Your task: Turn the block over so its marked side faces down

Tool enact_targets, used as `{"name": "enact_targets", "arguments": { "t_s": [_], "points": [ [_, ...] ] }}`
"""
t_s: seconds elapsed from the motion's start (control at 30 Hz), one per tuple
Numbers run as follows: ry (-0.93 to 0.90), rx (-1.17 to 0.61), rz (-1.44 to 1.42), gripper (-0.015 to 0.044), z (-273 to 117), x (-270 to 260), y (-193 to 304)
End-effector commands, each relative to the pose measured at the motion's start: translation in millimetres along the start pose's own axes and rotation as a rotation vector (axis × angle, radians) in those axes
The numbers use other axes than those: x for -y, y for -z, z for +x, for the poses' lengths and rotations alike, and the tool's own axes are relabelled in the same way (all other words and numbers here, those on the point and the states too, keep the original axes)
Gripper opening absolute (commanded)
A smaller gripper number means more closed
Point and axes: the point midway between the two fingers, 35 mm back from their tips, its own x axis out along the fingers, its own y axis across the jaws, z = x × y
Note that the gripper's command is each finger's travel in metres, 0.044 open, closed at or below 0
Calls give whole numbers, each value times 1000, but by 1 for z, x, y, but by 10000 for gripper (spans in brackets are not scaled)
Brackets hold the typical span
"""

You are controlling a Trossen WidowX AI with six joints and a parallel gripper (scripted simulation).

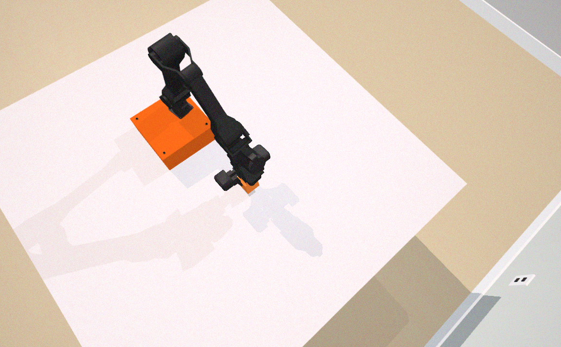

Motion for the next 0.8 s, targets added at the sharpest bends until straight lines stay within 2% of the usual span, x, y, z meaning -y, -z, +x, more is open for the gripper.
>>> {"name": "enact_targets", "arguments": {
  "t_s": [0.0, 0.33, 0.77],
  "points": [
    [4, 79, -5, 0, -3, 1, -1],
    [4, 238, -3, 0, -7, 1, 3],
    [3, 308, -4, 0, 5, 0, 1]
  ]
}}
